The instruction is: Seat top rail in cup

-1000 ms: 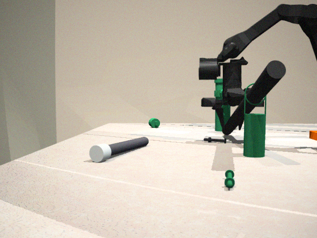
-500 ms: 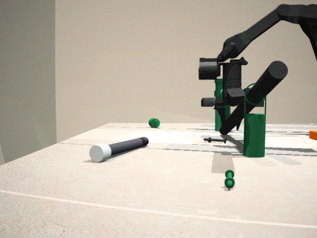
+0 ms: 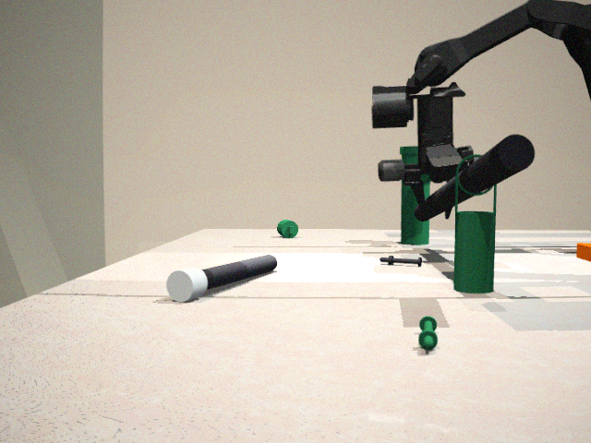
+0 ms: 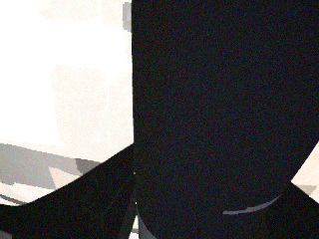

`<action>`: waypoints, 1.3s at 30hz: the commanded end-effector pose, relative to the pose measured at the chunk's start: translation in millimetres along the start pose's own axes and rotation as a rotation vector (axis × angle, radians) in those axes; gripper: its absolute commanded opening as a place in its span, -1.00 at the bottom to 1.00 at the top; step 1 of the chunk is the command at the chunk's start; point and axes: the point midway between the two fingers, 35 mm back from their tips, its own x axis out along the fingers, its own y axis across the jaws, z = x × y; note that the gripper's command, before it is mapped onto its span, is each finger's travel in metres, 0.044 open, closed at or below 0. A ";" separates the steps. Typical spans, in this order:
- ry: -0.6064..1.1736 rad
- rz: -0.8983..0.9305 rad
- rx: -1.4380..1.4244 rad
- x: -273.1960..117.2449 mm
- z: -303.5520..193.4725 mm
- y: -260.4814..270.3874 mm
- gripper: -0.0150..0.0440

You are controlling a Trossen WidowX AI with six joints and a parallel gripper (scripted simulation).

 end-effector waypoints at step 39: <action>0.129 -0.025 0.017 -45.7 -10.5 1.8 -0.49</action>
